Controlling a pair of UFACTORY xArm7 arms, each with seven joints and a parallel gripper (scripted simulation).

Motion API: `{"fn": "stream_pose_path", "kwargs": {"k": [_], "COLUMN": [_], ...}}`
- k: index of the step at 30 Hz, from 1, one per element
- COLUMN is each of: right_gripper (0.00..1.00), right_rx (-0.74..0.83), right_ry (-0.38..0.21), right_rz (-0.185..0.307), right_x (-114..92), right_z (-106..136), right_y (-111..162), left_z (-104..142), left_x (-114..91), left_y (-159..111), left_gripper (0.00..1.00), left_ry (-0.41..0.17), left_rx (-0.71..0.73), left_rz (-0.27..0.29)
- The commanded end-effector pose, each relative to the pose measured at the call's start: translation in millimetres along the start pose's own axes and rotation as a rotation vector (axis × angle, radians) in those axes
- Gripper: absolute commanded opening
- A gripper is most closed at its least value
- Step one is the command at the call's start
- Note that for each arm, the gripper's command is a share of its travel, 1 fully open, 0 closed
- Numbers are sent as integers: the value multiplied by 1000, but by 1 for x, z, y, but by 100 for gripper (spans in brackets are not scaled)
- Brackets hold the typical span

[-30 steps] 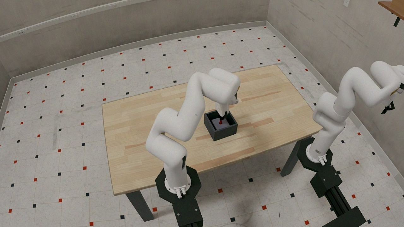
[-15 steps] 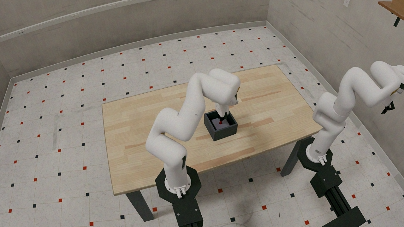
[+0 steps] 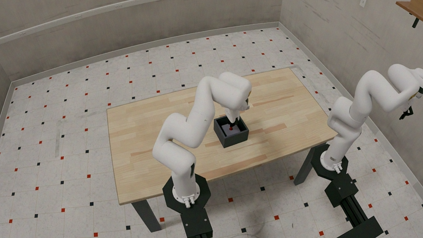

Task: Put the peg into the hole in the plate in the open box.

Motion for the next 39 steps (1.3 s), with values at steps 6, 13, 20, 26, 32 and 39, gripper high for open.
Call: {"fn": "stream_pose_path", "kwargs": {"k": [6, 13, 20, 26, 32, 39], "right_gripper": [100, 100, 100, 100, 100, 100], "right_rx": [0, 0, 0, 0, 0, 0], "right_ry": [4, 4, 4, 4, 4, 4], "right_rz": [0, 0, 0, 0, 0, 0], "right_x": [-2, -2, -2, -2, -2, -2], "right_z": [-1, -1, -1, -1, -1, -1], "right_y": [0, 0, 0, 0, 0, 0], "left_z": [-2, -2, -2, -2, -2, -2], "left_x": [2, 9, 15, 22, 28, 30], "left_y": [-1, -1, -1, -1, -1, -1], "left_gripper": [0, 0, 0, 0, 0, 0], "left_ry": [4, 4, 4, 4, 4, 4], "left_rx": [0, 0, 0, 0, 0, 0], "left_rz": [-3, -3, -3, -3, -3, -3]}}
Point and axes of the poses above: on each arm, the point where the finger pads meet when closed, its own x axis out along the fingers, its own y axis across the jaws, z = x × y, the point moved 5 cm from there along -x, back along the fingers, and after that the axes turned 3 degrees about -x, right-handed, at the moved point
